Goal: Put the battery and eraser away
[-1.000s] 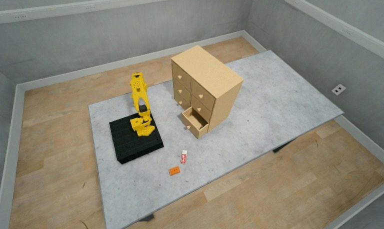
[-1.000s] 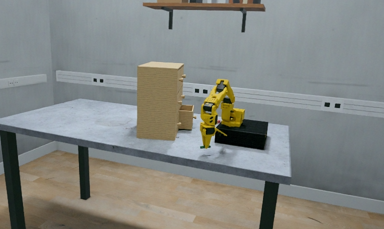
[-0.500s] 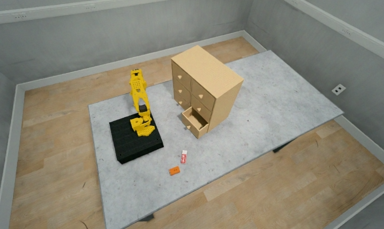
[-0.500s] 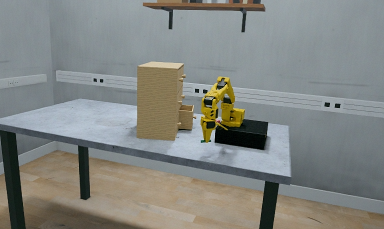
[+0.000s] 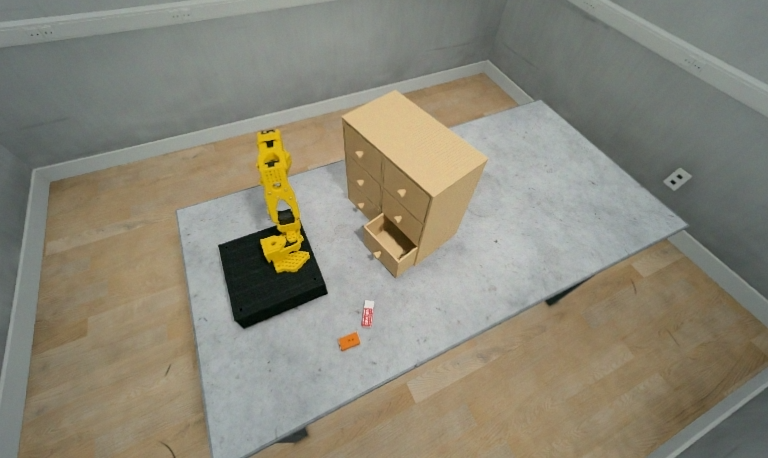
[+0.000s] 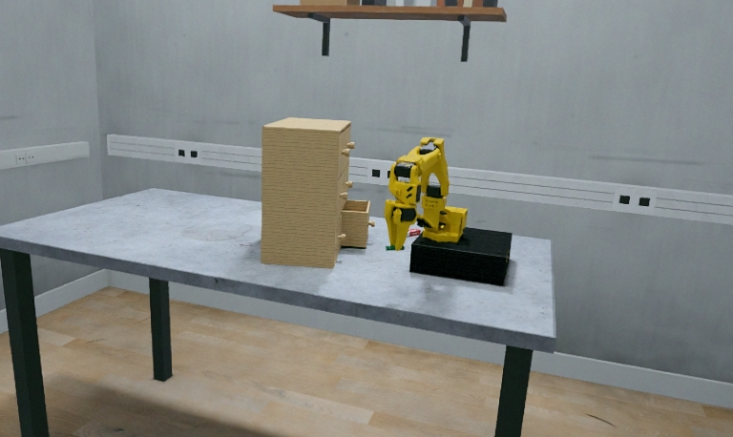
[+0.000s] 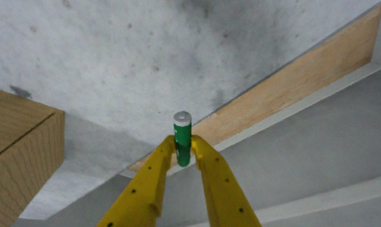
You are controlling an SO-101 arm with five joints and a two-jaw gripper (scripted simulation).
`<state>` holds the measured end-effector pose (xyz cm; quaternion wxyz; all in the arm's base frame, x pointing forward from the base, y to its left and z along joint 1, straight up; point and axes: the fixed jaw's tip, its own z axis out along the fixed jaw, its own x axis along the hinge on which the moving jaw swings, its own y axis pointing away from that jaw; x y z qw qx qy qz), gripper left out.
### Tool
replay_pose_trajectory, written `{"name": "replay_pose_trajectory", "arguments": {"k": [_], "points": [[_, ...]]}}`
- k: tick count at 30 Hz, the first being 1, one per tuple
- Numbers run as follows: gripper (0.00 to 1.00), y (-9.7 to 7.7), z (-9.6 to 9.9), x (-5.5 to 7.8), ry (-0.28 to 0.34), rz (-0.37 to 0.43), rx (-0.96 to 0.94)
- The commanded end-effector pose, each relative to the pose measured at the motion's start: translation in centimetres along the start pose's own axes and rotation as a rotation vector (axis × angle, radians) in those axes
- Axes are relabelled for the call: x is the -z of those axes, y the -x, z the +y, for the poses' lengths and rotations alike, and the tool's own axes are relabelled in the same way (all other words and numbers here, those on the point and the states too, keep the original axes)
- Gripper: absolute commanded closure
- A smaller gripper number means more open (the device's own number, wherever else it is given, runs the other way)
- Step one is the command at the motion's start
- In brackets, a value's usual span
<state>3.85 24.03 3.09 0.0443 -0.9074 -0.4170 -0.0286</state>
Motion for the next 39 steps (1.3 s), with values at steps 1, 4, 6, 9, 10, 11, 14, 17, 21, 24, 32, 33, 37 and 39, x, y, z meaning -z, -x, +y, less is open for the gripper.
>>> {"name": "replay_pose_trajectory", "arguments": {"k": [1, 4, 6, 9, 10, 11, 14, 17, 21, 24, 32, 33, 37, 39], "points": [[1.00, 0.4, 0.1, 2.2, -0.039, 0.060, 0.079], [1.00, 0.6, 0.2, 3.0, -0.052, 0.084, 0.116], [1.00, 0.7, 0.3, 3.4, -0.058, 0.096, 0.135], [1.00, 1.1, 0.5, 4.6, -0.074, 0.133, 0.191], [1.00, 1.2, 0.6, 5.0, -0.080, 0.146, 0.209], [1.00, 1.4, 0.7, 5.4, -0.085, 0.158, 0.228], [1.00, 1.9, 1.0, 6.3, -0.098, 0.197, 0.284], [1.00, 2.4, 1.3, 7.2, -0.110, 0.237, 0.339], [1.00, 2.9, 1.6, 8.0, -0.120, 0.278, 0.394], [1.00, 3.3, 1.9, 8.4, -0.125, 0.305, 0.430], [1.00, 4.6, 2.7, 9.6, -0.137, 0.402, 0.553], [1.00, 4.6, 2.7, 9.6, -0.137, 0.402, 0.553], [1.00, 4.6, 2.7, 9.6, -0.137, 0.402, 0.553], [1.00, 4.6, 2.7, 9.6, -0.137, 0.402, 0.553]]}}
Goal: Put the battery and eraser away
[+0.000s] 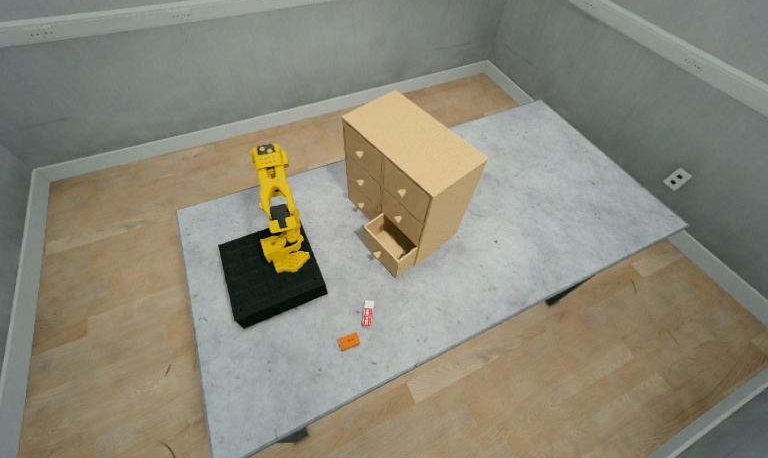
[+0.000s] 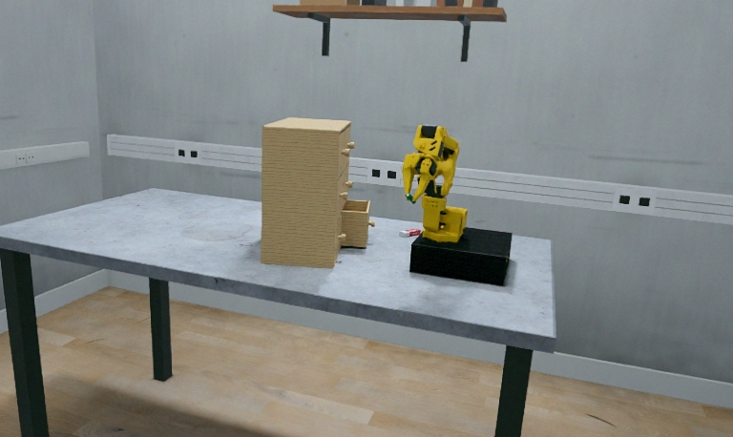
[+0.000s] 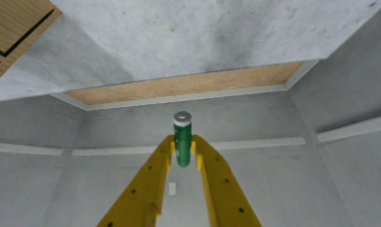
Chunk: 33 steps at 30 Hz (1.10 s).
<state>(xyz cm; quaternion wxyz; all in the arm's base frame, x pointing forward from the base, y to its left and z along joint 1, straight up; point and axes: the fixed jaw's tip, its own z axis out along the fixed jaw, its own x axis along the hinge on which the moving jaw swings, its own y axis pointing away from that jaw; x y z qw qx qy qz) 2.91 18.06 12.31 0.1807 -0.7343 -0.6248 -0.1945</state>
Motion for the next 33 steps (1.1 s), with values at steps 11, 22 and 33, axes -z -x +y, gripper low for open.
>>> {"name": "replay_pose_trajectory", "arguments": {"k": [11, 22, 33], "points": [[1.00, 0.4, -0.1, -0.1, -0.004, -0.013, 0.012], [1.00, 0.5, 2.2, 0.1, 0.062, -0.011, -0.101], [1.00, 1.5, 6.8, 0.8, 0.195, -0.005, -0.327]]}}
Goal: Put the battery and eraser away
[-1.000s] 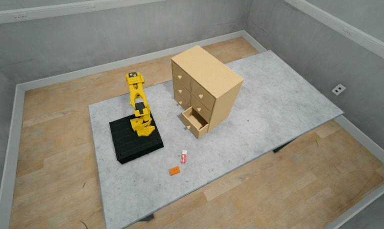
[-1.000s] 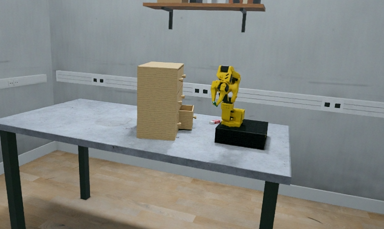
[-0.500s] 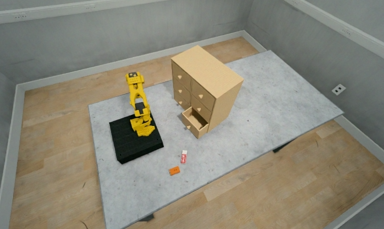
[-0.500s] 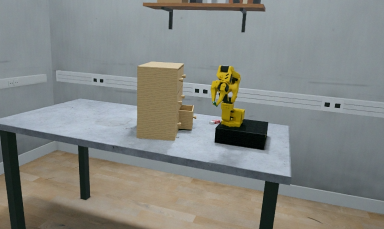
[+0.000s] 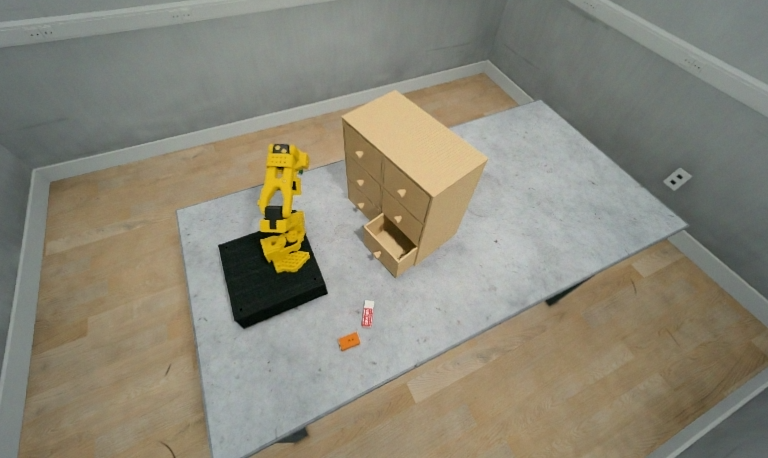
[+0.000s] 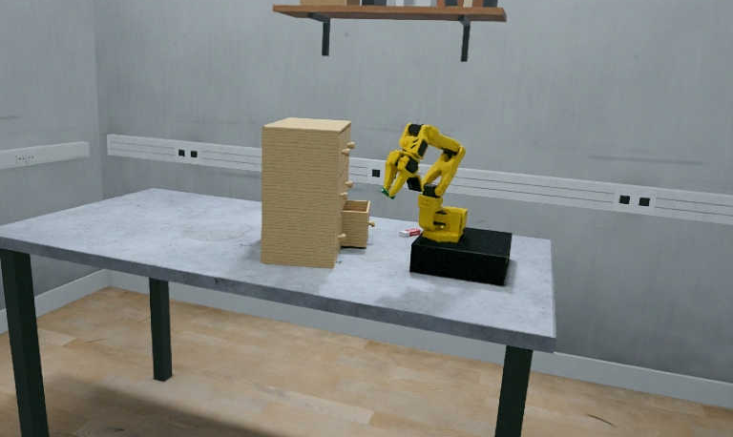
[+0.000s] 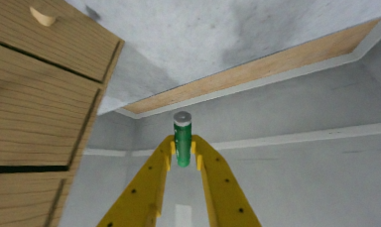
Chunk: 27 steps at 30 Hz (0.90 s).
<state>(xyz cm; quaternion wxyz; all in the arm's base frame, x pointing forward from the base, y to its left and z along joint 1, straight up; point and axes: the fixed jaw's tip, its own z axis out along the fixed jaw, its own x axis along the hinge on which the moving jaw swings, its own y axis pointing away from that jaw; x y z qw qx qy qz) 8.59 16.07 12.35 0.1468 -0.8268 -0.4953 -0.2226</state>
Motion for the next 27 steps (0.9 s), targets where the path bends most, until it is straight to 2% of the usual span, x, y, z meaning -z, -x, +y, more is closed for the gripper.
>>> {"name": "replay_pose_trajectory", "arguments": {"k": [1, 16, 18, 27], "points": [[1.00, 0.4, 1.0, -0.1, 0.028, -0.014, -0.042], [1.00, 1.8, 7.8, 0.9, 0.227, -0.006, -0.380], [1.00, 1.8, 7.8, 0.9, 0.227, -0.006, -0.380], [1.00, 3.8, 11.3, 2.2, 0.346, -0.001, -0.583]]}}
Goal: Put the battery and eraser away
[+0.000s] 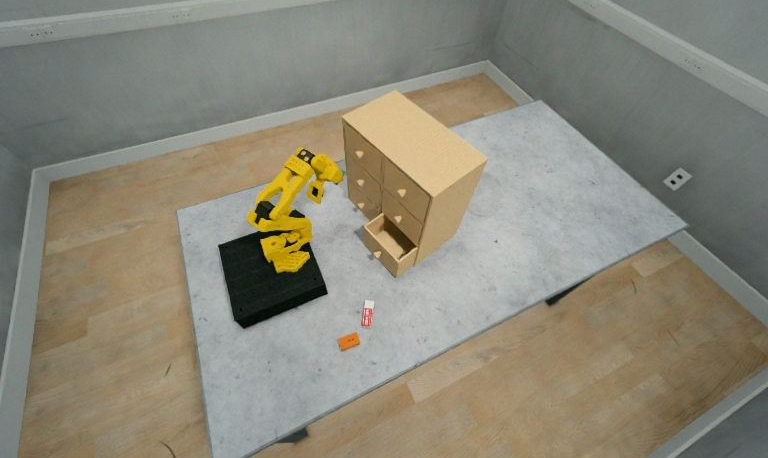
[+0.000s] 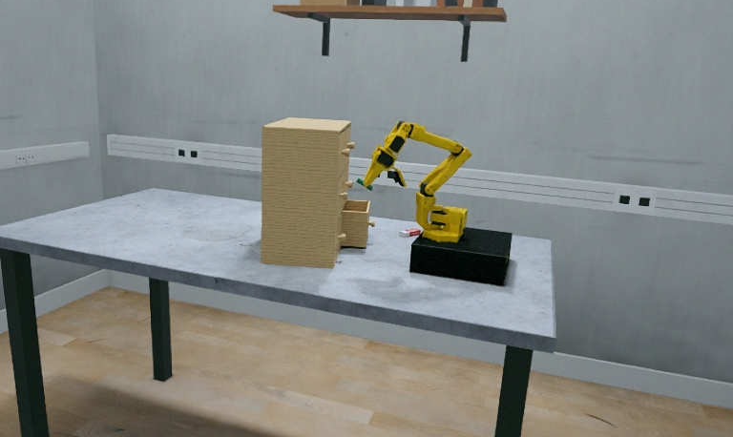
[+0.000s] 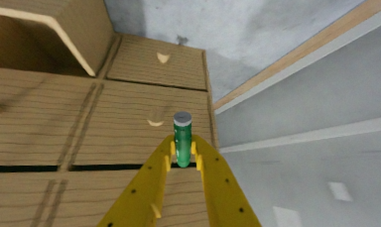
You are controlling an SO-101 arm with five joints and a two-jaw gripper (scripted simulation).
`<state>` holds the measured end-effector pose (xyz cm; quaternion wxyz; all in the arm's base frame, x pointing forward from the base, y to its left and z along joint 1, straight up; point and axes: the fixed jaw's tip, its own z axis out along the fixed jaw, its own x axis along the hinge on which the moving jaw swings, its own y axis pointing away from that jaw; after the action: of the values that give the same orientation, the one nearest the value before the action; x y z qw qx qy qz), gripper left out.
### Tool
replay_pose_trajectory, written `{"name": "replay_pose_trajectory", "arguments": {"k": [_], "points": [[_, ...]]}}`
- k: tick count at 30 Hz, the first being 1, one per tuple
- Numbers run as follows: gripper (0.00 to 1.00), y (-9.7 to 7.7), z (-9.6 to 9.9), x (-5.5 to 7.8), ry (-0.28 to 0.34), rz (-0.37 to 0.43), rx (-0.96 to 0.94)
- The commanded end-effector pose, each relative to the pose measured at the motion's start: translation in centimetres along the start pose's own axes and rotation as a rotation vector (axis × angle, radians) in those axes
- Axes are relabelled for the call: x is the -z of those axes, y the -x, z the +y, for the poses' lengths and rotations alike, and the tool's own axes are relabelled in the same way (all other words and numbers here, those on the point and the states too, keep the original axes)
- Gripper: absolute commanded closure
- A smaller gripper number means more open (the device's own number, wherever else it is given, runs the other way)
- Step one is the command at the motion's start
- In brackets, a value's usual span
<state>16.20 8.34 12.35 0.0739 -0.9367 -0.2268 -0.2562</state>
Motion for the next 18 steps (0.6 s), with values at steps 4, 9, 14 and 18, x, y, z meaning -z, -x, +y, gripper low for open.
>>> {"name": "replay_pose_trajectory", "arguments": {"k": [4, 9, 14, 18], "points": [[1.00, 0.6, 3.3, 0.1, 0.093, -0.012, -0.153], [1.00, 0.9, 4.7, 0.3, 0.133, -0.010, -0.221], [1.00, 1.5, 6.9, 0.7, 0.199, -0.007, -0.333], [1.00, 2.2, 8.6, 1.2, 0.252, -0.005, -0.424]]}}
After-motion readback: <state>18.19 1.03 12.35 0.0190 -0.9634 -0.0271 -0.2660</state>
